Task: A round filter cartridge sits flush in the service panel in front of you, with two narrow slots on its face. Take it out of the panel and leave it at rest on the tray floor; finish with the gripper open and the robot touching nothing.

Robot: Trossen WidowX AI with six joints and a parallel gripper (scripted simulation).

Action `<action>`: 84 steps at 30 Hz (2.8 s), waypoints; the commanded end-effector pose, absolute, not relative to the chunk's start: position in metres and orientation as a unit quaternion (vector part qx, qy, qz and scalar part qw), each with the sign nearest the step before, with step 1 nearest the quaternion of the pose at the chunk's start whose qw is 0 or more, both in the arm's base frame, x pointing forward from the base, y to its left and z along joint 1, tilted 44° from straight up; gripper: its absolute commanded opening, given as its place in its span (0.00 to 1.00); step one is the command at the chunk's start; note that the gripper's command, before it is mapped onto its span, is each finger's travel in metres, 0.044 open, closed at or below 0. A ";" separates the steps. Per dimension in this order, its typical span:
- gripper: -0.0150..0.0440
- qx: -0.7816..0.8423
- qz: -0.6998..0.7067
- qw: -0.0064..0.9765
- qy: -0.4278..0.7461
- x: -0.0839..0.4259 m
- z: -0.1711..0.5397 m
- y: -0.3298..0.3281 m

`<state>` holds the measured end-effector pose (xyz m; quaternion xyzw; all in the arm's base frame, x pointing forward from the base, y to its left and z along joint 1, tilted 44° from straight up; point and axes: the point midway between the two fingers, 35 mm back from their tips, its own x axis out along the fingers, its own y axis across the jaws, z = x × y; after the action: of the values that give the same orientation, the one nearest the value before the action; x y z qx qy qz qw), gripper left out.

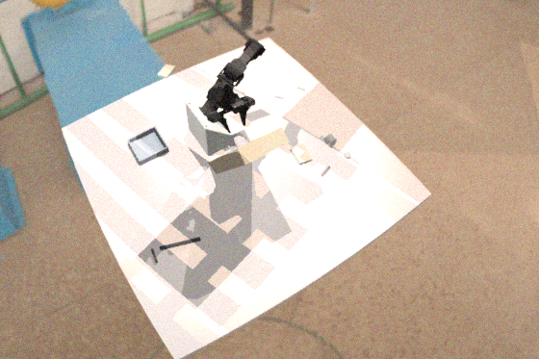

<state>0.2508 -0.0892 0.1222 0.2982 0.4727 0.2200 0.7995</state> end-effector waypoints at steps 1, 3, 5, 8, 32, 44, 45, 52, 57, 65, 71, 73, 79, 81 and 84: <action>0.77 0.295 0.223 0.798 0.476 0.252 0.117 -0.084; 0.77 0.295 0.223 0.798 0.476 0.253 0.115 -0.083; 0.77 0.295 0.222 0.798 0.476 0.255 0.113 -0.081; 0.77 0.295 0.222 0.798 0.476 0.257 0.110 -0.078; 0.66 0.292 0.223 0.800 0.475 0.270 0.094 -0.060; 0.39 0.292 0.223 0.800 0.475 0.270 0.094 -0.061; 0.35 0.292 0.223 0.800 0.475 0.271 0.095 -0.061; 0.25 0.293 0.223 0.799 0.475 0.283 0.108 -0.072; 0.25 0.291 0.221 0.799 0.477 0.277 0.120 -0.087; 0.25 0.291 0.220 0.799 0.478 0.262 0.145 -0.114; 0.25 0.293 0.222 0.798 0.477 0.249 0.165 -0.130; 0.25 0.293 0.222 0.799 0.477 0.250 0.162 -0.132; 0.25 0.292 0.222 0.799 0.477 0.255 0.140 -0.153; 0.25 0.292 0.222 0.799 0.477 0.257 0.132 -0.160; 0.25 0.291 0.221 0.800 0.476 0.258 0.120 -0.170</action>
<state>0.2567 -0.1595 0.1295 0.2952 0.4780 0.2224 0.7968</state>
